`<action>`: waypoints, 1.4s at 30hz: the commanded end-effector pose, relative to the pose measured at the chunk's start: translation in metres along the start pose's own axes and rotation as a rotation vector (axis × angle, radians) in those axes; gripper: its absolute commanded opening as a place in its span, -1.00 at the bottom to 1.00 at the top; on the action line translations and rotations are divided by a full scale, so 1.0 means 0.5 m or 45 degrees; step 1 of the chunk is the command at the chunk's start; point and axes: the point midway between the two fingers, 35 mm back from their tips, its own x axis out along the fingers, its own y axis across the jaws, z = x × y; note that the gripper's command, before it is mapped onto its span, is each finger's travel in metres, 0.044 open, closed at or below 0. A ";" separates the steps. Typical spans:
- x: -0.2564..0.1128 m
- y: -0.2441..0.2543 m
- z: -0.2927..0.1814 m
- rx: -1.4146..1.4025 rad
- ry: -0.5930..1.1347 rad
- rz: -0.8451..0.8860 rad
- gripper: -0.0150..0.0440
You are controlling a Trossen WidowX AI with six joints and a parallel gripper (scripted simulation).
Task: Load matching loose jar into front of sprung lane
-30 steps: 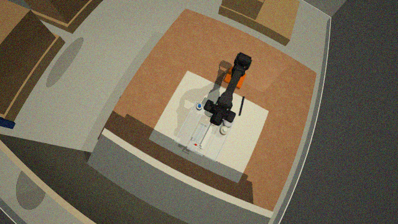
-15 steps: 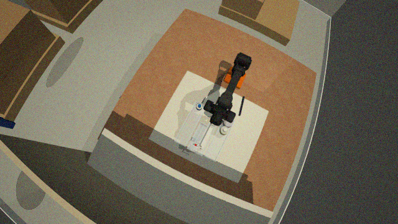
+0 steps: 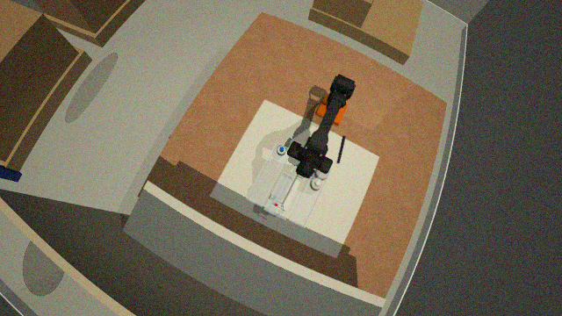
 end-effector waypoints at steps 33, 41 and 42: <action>0.013 -0.002 0.016 -0.001 -0.036 -0.006 -0.49; 0.018 -0.002 0.015 -0.001 -0.036 -0.006 -0.49; 0.019 -0.002 0.015 -0.001 -0.036 -0.006 -0.49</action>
